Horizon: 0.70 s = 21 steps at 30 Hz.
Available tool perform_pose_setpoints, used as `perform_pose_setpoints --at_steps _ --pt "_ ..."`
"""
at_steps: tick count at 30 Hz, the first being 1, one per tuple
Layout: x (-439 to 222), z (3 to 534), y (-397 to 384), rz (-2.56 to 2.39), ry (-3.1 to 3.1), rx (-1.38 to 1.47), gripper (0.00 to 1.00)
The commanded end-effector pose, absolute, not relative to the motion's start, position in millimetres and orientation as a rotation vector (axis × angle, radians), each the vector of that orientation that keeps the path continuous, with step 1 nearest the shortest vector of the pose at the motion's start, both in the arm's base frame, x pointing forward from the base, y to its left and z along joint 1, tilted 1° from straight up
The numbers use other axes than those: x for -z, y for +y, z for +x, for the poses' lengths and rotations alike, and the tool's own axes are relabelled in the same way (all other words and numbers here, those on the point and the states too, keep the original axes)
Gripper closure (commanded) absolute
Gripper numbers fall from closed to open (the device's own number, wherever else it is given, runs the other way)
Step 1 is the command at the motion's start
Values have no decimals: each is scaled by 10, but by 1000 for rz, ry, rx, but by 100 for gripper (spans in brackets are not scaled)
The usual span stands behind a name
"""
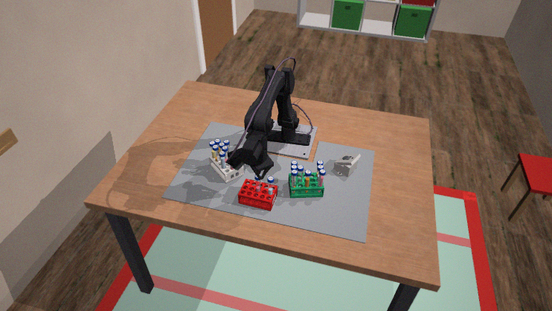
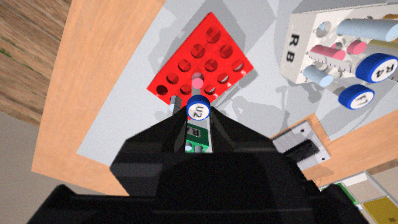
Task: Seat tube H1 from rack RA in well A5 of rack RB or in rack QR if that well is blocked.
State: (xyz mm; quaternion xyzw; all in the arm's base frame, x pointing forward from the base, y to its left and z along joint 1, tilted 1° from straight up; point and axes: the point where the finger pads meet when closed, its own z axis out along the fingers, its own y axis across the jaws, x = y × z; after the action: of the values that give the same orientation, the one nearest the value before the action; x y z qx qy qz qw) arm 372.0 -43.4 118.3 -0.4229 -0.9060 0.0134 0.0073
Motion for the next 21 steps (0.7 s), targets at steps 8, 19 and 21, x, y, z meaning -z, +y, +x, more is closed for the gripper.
perform_pose_setpoints --at_steps 8,19,21 --pt "-1246 3763 -446 -1337 -2860 -25 70" --pt "-1246 3763 -446 -1337 -2860 -25 70" --pt "-1417 3772 -469 -1353 -2879 -7 70"
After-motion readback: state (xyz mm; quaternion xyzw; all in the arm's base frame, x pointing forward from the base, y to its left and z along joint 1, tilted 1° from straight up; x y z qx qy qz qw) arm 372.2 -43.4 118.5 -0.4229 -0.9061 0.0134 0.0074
